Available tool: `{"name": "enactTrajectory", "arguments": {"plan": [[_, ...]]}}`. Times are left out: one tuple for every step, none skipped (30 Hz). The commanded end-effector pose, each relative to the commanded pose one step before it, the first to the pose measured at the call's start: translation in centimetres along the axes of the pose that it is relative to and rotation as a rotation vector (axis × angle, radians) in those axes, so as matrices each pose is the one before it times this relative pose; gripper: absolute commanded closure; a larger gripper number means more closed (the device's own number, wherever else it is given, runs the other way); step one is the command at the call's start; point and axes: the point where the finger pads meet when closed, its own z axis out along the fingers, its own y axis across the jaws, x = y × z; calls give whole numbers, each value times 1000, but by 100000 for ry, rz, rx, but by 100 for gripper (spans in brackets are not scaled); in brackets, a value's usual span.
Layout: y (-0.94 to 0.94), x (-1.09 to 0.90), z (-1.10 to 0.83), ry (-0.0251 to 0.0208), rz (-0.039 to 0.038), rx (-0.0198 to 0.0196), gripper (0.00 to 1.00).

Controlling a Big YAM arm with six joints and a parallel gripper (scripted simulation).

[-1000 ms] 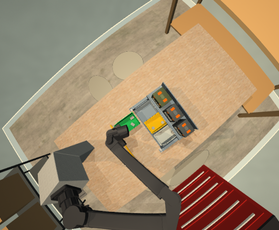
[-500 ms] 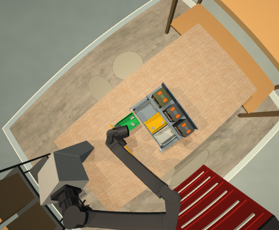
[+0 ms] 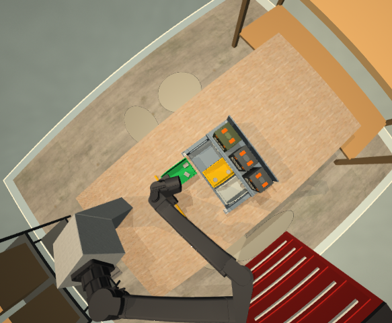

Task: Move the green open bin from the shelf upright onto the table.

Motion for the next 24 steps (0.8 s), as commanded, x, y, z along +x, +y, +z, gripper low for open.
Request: {"name": "enactTrajectory", "arguments": {"plan": [[35,156,352,-68,-741,-399,100],[-66,-56,115,-30,164,232,100],[-80,-85,118,-60,204,279,100],[-15,-47,57,-40,111,88,100],[58,24,-26,8,-59,-159,100],[68,73,-97,57,-234,-283,100],[0,0,0,0,0,0,100],[0,0,0,0,0,0,100],[106,26,-142,49,-177,-371,100],[-59,-11,122,-23,116,218,100],[-47,-15,110,-25,119,190,100],[-71,-32,77,-13,79,198,100],[-2,-17,23,-16,39,23,100],[29,6,-12,-23,-24,-71,100],[20,35,-28,36,-147,-55,100],[69,-8,-21,-17,76,-173,100],[-22,-8,-28,25,-46,-16,100],[-71,-8,1,28,-61,104,100],[-31,-4,40,-10,27,90,100],[-16,-2,34,-10,30,61,100],[14,10,0,9,-47,-4,100],[26,17,-14,-2,-49,-55,100],[16,11,-6,-5,-27,-32,100],[0,0,0,0,0,0,100]]}}
